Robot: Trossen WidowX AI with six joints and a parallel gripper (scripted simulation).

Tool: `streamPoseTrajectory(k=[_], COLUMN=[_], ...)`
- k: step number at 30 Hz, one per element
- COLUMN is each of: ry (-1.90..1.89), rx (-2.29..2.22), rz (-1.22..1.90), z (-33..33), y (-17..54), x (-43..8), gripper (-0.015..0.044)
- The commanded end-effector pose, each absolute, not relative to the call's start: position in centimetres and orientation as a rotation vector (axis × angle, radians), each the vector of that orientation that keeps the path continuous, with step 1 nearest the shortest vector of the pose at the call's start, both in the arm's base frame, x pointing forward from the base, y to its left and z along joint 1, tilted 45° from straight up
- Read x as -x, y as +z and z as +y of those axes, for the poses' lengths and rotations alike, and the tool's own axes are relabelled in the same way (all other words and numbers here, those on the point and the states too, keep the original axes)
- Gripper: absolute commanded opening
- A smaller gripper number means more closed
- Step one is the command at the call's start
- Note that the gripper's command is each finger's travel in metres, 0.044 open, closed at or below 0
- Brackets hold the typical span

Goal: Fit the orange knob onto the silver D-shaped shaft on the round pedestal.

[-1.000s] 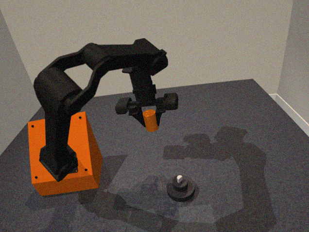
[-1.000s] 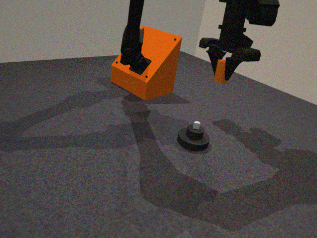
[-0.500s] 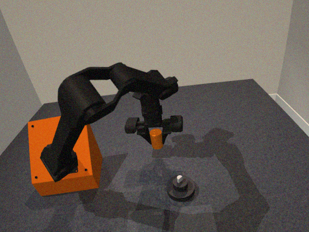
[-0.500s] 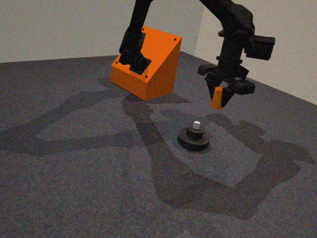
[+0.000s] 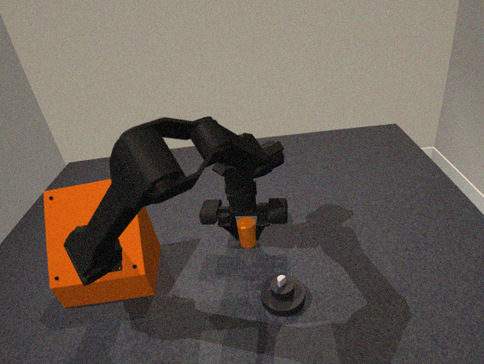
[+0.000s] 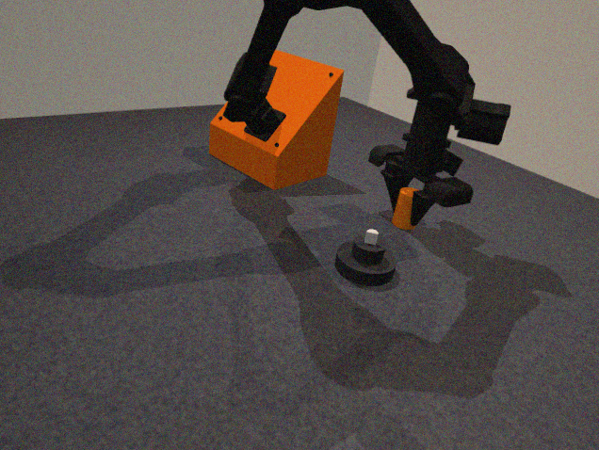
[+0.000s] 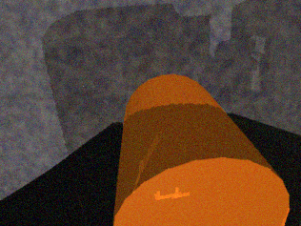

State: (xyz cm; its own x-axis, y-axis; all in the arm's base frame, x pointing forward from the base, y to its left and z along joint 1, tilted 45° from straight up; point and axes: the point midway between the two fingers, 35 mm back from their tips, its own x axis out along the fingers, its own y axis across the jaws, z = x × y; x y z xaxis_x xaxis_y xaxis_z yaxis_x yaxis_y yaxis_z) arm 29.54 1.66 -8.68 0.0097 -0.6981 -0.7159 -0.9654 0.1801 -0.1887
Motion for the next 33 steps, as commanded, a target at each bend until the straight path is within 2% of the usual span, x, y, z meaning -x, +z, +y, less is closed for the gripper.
streamPoseTrajectory(k=[1, 5, 21, 28, 29, 33], ry=[0.479, 0.479, 0.479, 0.484, 0.483, 0.483], rx=[1.579, 1.579, 1.579, 1.584, 1.584, 1.584], rz=[1.751, 1.751, 1.751, 1.745, 1.745, 1.745], z=[1.7, 1.7, 1.7, 7.2, 7.4, 7.4], y=[-8.7, -8.7, -8.7, -3.1, -2.9, -2.9], x=[-29.5, -29.5, -29.5, -29.5, -29.4, -29.4], gripper=[0.0131, 0.0236, 0.0240, 0.0424, 0.0440, 0.0440])
